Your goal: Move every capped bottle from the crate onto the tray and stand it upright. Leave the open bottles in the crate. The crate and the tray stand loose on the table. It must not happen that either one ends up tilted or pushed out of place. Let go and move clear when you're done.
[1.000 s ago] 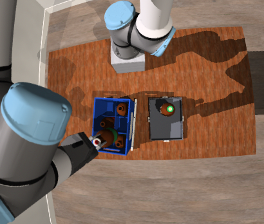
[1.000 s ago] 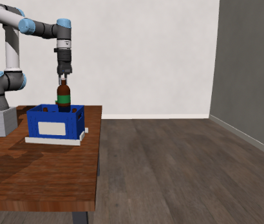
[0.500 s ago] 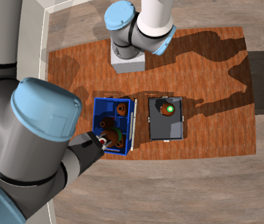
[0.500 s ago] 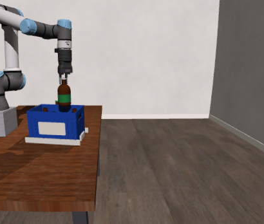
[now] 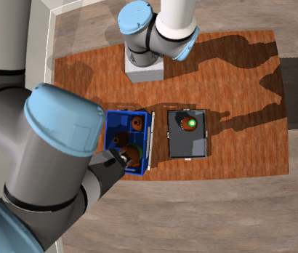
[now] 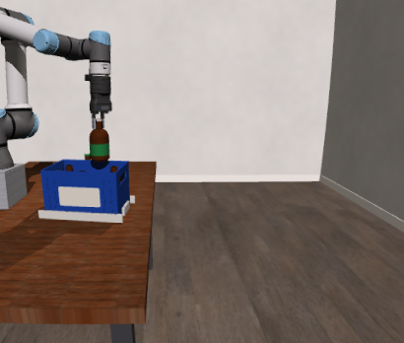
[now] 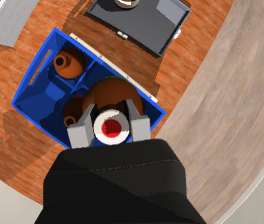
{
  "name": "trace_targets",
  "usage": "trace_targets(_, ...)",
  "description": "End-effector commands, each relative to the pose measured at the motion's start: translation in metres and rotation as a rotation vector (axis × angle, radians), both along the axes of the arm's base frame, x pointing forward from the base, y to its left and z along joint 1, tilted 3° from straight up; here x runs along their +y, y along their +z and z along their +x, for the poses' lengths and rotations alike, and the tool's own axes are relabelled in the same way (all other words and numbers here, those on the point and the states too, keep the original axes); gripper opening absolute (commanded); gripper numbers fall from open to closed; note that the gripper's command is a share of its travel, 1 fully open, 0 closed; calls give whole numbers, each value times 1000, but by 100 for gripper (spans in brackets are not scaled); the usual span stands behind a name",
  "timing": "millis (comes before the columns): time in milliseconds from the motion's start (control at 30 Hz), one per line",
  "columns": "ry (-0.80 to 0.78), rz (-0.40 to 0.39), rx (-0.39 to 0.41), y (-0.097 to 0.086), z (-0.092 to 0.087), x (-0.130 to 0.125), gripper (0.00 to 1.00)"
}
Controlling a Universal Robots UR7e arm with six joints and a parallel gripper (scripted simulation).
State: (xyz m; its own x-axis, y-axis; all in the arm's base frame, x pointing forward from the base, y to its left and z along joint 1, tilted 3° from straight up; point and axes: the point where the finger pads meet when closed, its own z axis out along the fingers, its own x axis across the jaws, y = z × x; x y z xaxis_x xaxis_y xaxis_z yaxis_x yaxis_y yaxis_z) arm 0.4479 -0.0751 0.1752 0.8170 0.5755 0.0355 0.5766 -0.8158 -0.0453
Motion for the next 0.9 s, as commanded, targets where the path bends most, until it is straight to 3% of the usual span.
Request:
trace_targets(0,0,-1,-2,1,1,10,0)
trace_targets(867,0,-1,-2,3,3,43,0)
